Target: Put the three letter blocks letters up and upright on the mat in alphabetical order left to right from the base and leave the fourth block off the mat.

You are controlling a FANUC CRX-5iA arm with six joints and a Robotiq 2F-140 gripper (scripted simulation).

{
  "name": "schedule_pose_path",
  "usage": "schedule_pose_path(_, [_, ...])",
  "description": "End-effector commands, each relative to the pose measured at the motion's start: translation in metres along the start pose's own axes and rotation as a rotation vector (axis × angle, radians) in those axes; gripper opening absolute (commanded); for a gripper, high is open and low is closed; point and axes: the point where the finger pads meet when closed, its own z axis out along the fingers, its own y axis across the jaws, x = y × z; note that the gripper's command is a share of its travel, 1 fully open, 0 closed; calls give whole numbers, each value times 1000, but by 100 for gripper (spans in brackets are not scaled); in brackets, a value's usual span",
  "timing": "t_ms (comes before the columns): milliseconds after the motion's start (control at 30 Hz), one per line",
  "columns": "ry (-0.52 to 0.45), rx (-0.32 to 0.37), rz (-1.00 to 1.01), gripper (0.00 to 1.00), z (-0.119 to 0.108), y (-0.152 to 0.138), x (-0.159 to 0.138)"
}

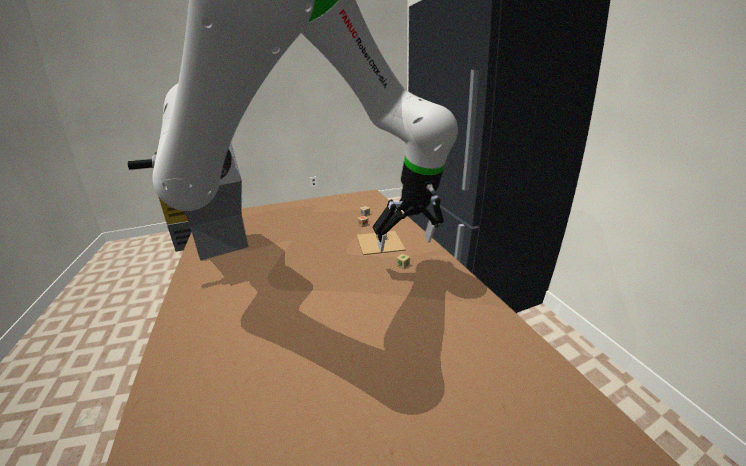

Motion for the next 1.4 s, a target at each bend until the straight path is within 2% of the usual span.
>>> schedule_pose_path(0, [0, 0, 0, 100, 0, 0, 0])
schedule_pose_path(267, [-1, 1, -5, 100, 0, 0, 1])
schedule_pose_path(367, [-18, 26, -146, 100, 3, 0, 23])
schedule_pose_path(467, [-20, 29, -164, 100, 3, 0, 26])
schedule_pose_path(500, [-31, 44, -247, 100, 5, 0, 38])
schedule_pose_path(967, [-91, 111, -641, 100, 7, 0, 93])
schedule_pose_path(1033, [-91, 111, -641, 100, 7, 0, 93])
schedule_pose_path(1067, [-105, 125, -724, 100, 7, -1, 104])
schedule_pose_path(1367, [-152, 166, -971, 100, 6, -1, 136])
